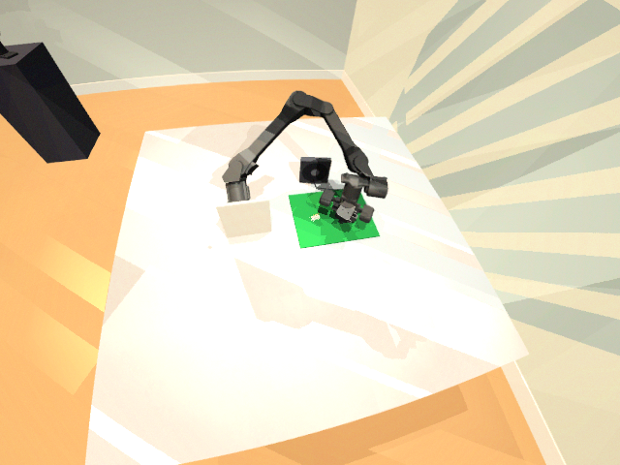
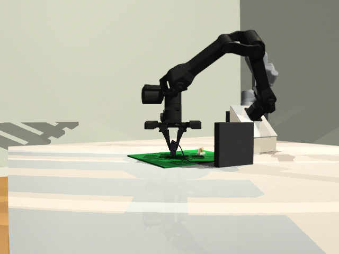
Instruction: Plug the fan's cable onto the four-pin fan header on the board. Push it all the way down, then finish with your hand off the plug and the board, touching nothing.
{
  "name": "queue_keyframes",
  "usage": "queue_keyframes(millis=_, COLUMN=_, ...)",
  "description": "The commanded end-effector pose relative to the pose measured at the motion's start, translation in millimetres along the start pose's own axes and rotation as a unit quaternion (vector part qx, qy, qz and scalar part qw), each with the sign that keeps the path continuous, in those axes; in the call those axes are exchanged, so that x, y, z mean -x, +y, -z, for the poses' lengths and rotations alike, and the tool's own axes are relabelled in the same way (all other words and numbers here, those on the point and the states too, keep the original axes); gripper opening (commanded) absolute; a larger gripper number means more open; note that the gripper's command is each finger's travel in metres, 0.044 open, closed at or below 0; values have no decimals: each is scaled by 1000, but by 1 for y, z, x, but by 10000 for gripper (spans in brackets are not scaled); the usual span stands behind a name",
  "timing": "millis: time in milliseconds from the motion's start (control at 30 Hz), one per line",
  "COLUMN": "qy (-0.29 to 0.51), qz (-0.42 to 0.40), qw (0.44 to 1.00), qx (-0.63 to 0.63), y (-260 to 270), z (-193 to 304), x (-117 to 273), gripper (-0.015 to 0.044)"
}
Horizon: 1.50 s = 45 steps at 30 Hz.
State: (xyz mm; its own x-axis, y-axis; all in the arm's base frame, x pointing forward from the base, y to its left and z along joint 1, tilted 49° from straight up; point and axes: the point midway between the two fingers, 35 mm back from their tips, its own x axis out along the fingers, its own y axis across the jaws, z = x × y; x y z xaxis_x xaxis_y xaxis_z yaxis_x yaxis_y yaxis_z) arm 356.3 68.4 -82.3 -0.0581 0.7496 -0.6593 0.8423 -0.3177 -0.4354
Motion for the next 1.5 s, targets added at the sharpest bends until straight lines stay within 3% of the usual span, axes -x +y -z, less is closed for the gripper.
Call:
queue_keyframes(millis=0, qy=1, qz=-4, qw=1000, qx=0, y=3, z=0, x=35, gripper=0)
queue_keyframes(millis=233, qy=1, qz=-3, qw=1000, qx=-11, y=0, z=-2, x=45, gripper=0)
queue_keyframes(millis=900, qy=1, qz=-1, qw=944, qx=-329, y=-94, z=-28, x=43, gripper=0)
queue_keyframes(millis=1467, qy=1, qz=-1, qw=942, qx=-335, y=-99, z=-34, x=44, gripper=0)
